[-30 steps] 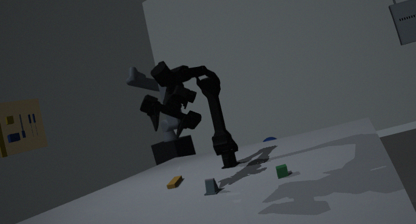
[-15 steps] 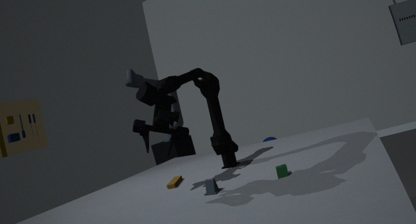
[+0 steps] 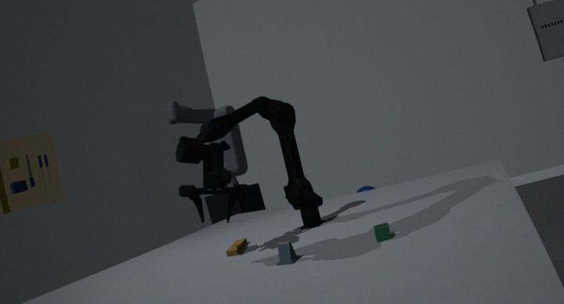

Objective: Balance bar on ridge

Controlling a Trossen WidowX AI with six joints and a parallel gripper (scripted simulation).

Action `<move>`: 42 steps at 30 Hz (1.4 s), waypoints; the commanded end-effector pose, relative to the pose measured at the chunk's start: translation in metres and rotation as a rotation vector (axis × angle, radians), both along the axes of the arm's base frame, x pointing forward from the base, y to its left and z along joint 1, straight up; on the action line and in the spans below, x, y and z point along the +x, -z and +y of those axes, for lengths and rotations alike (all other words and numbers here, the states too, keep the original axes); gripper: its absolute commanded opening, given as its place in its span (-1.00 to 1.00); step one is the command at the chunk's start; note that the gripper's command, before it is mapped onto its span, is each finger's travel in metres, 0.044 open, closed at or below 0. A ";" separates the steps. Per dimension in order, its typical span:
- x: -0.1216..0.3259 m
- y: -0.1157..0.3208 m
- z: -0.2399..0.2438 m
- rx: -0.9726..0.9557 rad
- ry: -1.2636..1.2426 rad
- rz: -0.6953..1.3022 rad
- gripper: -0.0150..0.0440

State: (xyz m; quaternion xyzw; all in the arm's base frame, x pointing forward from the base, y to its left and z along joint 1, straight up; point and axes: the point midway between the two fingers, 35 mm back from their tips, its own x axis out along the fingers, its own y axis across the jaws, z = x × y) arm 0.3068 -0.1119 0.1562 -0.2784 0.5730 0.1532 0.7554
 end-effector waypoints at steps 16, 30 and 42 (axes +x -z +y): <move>-0.083 0.039 -0.045 0.113 0.230 0.270 0.58; -0.083 0.085 -0.045 0.113 0.230 0.270 0.58; -0.082 0.095 -0.046 0.113 0.230 0.270 0.58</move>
